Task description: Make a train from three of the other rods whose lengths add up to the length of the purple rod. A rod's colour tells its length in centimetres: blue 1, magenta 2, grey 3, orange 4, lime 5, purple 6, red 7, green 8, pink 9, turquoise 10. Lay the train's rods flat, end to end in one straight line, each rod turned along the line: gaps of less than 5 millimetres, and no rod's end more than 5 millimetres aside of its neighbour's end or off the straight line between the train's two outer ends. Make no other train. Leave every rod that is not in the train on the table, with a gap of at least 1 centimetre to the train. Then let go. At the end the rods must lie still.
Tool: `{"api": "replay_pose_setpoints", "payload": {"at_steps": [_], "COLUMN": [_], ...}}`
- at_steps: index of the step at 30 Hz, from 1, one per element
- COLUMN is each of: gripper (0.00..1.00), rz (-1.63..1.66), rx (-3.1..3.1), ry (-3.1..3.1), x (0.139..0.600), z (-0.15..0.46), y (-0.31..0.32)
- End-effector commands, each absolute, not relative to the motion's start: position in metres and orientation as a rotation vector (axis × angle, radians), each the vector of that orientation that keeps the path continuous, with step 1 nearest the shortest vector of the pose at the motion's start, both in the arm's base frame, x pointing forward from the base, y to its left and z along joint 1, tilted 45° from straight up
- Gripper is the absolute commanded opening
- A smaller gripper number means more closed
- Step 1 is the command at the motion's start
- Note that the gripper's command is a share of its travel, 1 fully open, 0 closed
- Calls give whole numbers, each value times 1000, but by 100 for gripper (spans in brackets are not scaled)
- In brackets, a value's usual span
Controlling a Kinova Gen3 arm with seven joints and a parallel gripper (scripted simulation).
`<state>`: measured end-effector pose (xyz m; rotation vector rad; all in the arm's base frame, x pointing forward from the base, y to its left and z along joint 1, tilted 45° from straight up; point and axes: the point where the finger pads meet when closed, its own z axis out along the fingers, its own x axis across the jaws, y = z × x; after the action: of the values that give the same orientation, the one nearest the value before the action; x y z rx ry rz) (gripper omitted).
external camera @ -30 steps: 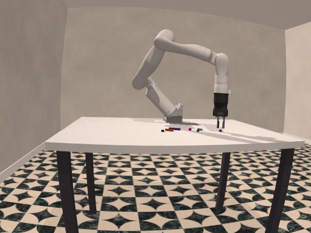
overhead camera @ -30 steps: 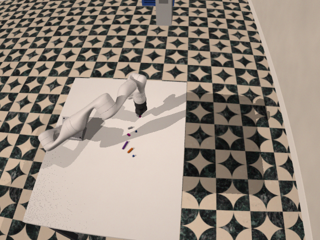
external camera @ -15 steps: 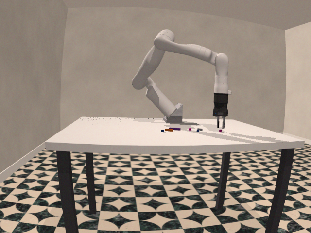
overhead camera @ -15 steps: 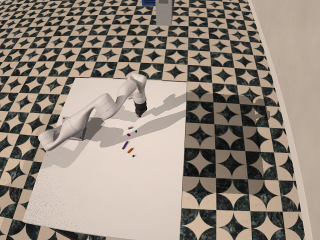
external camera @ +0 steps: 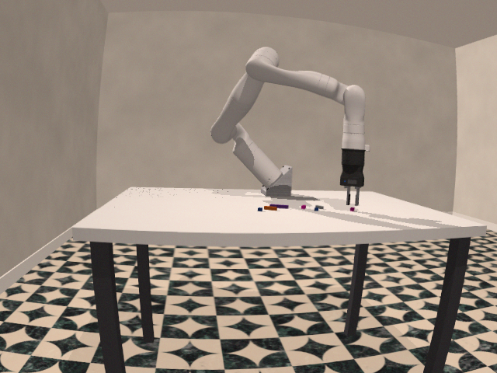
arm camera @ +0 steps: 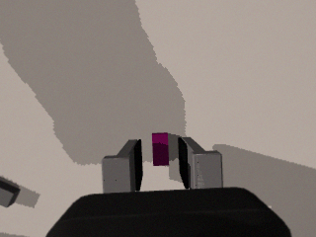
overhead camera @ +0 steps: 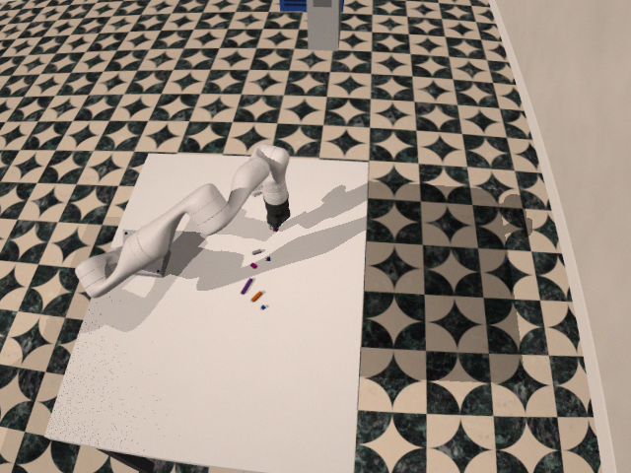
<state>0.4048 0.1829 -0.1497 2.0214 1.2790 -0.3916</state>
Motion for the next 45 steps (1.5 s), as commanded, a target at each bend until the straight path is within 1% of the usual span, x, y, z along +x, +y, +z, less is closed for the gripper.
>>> {"api": "replay_pose_setpoints", "payload": {"at_steps": [1,45], "gripper": [54,54], "rz": [-382,-385], "rx": [2026,2025], "ry": [1267,1270], "x": [407,406], "z": [-149,-153], "y": [182,179]}}
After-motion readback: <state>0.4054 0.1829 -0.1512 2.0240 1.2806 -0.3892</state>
